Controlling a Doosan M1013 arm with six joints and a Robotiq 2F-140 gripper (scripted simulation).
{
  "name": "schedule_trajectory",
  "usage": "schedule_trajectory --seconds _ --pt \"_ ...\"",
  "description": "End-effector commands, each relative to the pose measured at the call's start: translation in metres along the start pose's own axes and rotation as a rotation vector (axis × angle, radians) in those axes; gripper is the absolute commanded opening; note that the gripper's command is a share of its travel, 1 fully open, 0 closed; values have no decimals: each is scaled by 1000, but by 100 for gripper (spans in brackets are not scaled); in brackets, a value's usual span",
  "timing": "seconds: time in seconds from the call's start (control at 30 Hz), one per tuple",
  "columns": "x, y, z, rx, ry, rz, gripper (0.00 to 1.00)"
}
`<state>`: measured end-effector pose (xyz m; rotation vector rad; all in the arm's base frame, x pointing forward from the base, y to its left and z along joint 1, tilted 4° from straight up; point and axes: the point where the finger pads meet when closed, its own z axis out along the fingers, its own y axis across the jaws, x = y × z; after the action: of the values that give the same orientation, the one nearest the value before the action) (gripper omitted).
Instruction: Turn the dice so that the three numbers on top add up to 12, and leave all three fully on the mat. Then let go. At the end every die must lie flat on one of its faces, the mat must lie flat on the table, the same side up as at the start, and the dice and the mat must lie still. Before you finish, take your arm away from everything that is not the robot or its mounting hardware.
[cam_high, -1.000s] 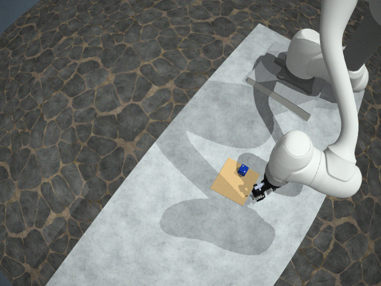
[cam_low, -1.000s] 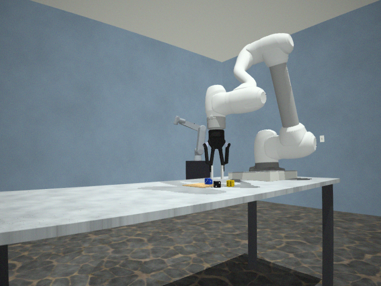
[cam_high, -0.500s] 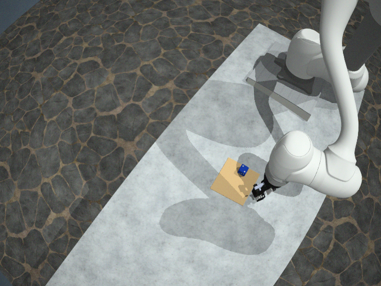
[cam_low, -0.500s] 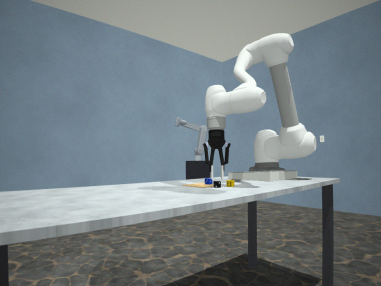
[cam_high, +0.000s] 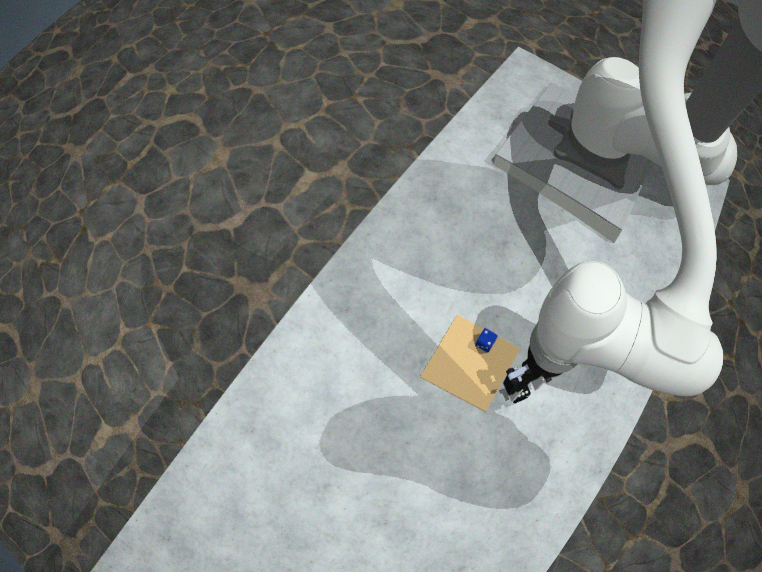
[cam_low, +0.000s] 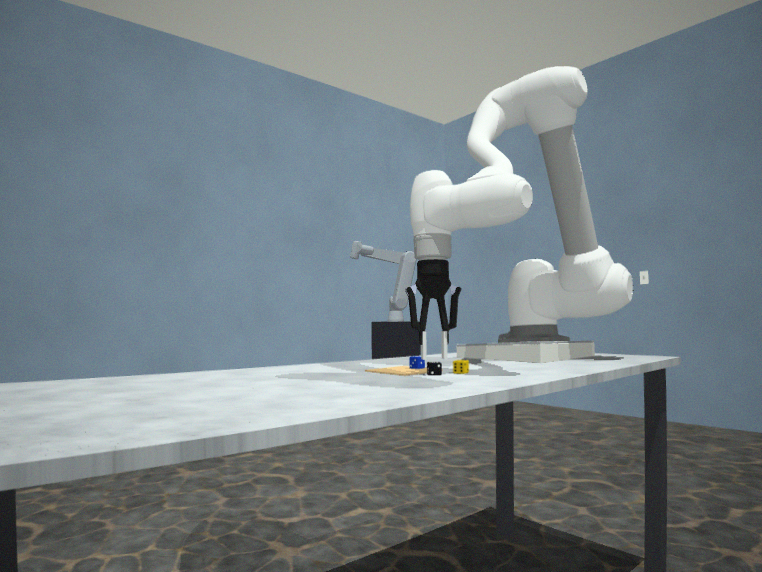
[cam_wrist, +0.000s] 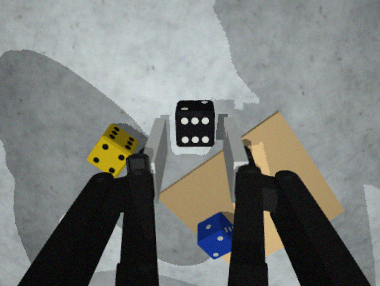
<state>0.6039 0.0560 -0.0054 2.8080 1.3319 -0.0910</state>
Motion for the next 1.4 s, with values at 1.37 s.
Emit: schedule_trajectory --seconds 1.37 --pt "0 0 35 0 0 0 28"
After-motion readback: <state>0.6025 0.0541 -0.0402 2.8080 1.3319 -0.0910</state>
